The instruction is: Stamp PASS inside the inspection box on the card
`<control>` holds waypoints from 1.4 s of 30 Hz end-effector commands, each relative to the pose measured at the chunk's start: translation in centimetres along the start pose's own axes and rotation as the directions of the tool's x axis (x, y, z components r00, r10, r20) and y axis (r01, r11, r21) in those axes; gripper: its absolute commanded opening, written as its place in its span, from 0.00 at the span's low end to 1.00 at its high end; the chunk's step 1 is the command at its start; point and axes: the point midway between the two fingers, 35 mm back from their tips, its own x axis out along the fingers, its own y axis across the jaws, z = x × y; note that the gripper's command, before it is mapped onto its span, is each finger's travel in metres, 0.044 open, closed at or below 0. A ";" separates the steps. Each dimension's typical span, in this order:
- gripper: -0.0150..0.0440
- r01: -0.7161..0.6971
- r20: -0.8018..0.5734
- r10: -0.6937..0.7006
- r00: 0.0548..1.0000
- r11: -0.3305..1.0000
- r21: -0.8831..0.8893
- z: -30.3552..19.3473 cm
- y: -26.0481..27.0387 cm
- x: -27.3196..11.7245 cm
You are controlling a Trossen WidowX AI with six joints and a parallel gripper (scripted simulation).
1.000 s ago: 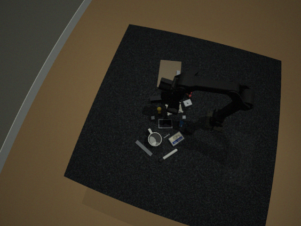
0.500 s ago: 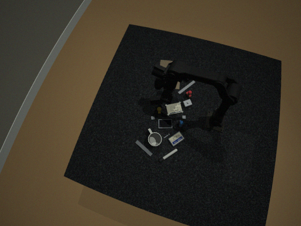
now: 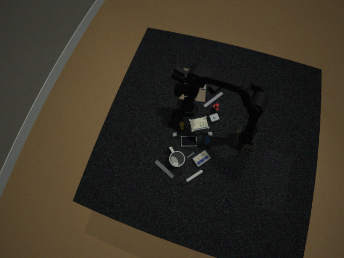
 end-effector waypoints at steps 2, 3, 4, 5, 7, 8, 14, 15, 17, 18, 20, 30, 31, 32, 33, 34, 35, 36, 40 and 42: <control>0.25 -0.004 -0.008 0.004 1.000 1.000 -0.004 0.0 0.0 1.0; 0.25 -0.004 -0.008 0.004 1.000 1.000 -0.004 0.0 0.0 1.2; 0.25 -0.004 -0.008 0.004 1.000 1.000 -0.004 0.0 0.0 1.3; 0.25 -0.004 -0.008 0.004 1.000 1.000 -0.004 0.0 0.0 1.5; 0.25 -0.004 -0.008 0.004 1.000 1.000 -0.004 0.0 0.0 1.8; 0.25 -0.004 -0.008 0.004 1.000 1.000 -0.004 0.0 0.0 2.0; 0.25 -0.004 -0.008 0.004 1.000 1.000 -0.004 0.0 0.0 3.0; 0.25 -0.004 -0.008 0.004 1.000 1.000 -0.004 0.0 0.0 3.1; 0.25 -0.004 -0.008 0.004 1.000 1.000 -0.004 -0.1 -0.1 3.5; 0.25 -0.004 -0.008 0.004 1.000 1.000 -0.004 -0.1 -0.1 3.6; 0.25 -0.004 -0.008 0.004 1.000 1.000 -0.004 -0.1 -0.1 4.0; 0.25 -0.004 -0.008 0.004 1.000 1.000 -0.004 -0.3 -0.1 5.6; 0.25 -0.004 -0.008 0.004 1.000 1.000 -0.004 -0.3 -0.1 5.7; 0.25 -0.004 -0.008 0.004 1.000 1.000 -0.004 -0.3 -0.1 5.9; 0.25 -0.004 -0.008 0.004 1.000 1.000 -0.004 -0.3 -0.1 6.1; 0.25 -0.004 -0.008 0.004 1.000 1.000 -0.004 -0.3 -0.1 6.2; 0.25 -0.004 -0.008 0.004 1.000 1.000 -0.004 -0.4 -0.1 6.4; 0.25 -0.004 -0.008 0.004 1.000 1.000 -0.004 -0.4 -0.1 6.4; 0.34 -0.001 -0.006 0.001 1.000 1.000 0.000 -0.3 -0.1 6.2; 0.43 -0.001 -0.006 0.001 1.000 1.000 0.000 -0.3 -0.1 6.2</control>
